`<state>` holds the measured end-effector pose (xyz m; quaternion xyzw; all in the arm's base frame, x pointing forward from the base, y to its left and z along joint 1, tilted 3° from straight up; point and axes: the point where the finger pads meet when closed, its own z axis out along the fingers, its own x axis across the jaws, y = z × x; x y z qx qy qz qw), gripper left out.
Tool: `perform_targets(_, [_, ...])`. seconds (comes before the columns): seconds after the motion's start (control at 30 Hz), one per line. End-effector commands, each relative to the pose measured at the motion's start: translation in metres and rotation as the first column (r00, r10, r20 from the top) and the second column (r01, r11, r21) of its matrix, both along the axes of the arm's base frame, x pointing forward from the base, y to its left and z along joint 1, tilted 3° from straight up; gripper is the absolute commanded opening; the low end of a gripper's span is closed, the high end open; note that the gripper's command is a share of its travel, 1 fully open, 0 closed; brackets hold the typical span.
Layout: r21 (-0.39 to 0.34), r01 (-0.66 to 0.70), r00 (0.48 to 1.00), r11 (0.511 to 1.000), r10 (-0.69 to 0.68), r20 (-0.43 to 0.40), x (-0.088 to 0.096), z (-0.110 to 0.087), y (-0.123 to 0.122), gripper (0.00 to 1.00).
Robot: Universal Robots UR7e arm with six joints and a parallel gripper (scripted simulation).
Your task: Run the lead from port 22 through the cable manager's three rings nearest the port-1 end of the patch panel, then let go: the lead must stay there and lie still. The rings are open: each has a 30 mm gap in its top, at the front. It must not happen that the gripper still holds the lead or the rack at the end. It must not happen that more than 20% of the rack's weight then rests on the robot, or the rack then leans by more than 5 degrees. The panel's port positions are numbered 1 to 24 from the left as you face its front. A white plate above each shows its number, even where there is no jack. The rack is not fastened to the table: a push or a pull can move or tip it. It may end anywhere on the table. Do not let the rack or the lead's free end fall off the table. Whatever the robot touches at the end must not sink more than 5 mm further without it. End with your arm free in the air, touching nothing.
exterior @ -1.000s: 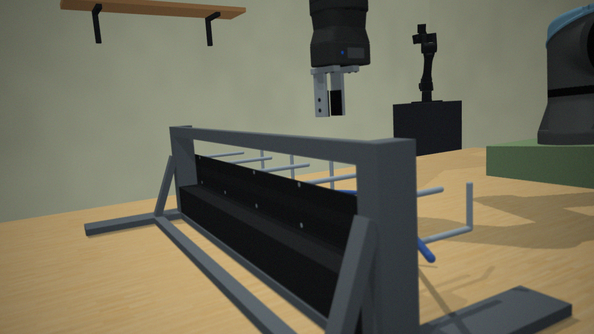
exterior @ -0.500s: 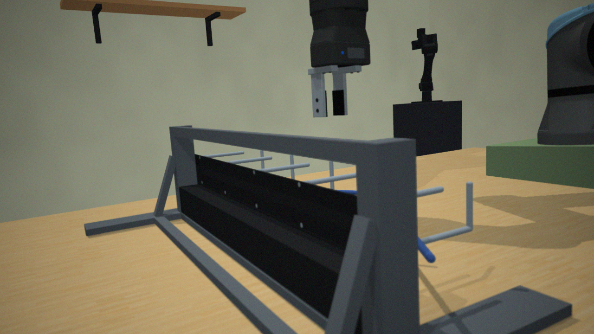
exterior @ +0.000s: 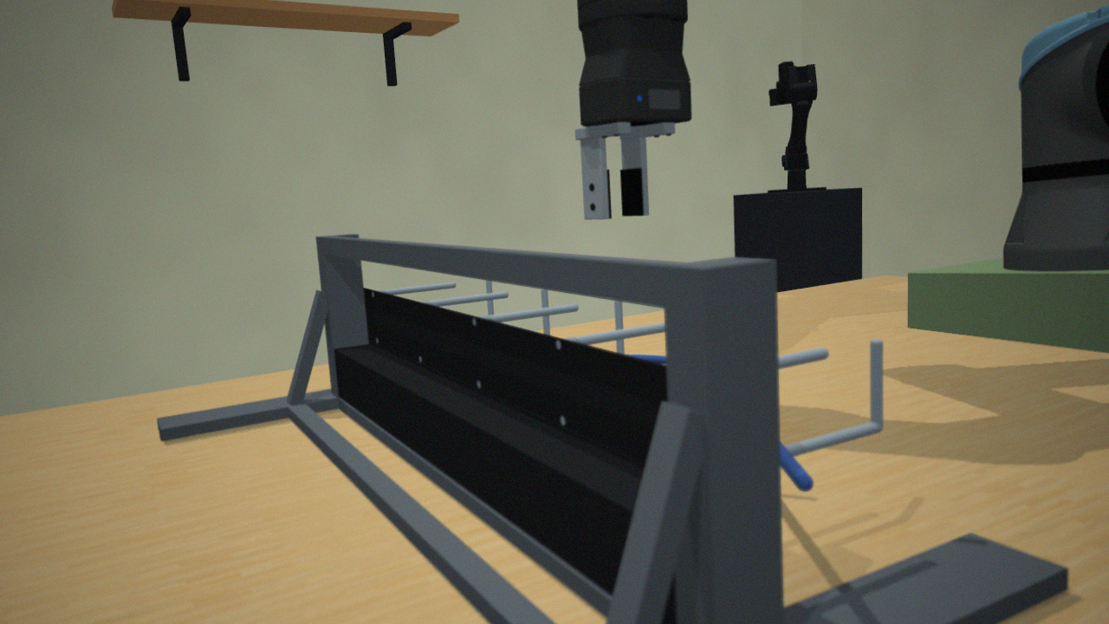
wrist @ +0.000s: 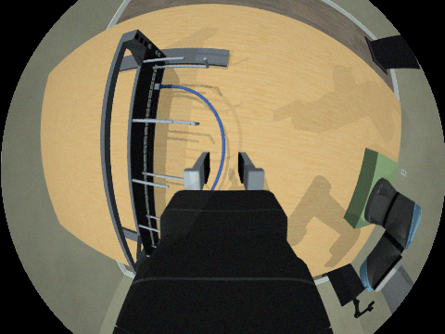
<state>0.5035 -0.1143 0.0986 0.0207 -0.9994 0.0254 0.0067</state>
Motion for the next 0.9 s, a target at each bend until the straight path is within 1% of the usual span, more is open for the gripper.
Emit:
perform_targets(0.0, [-0.001,0.0,1.0,1.0,0.0,0.001,0.0,-0.001,0.0,0.67])
perform_targets(0.2, [-0.001,0.0,1.0,1.0,0.0,0.001,0.0,-0.006,0.0,0.67])
perform_targets(0.4, [-0.001,0.0,1.0,1.0,0.0,0.001,0.0,-0.018,-0.001,0.67])
perform_targets(0.47, [-0.001,0.0,1.0,1.0,0.0,0.001,0.0,-0.018,-0.001,0.67])
perform_targets(0.87, [-0.001,0.0,1.0,1.0,0.0,0.001,0.0,-0.052,-0.003,0.67])
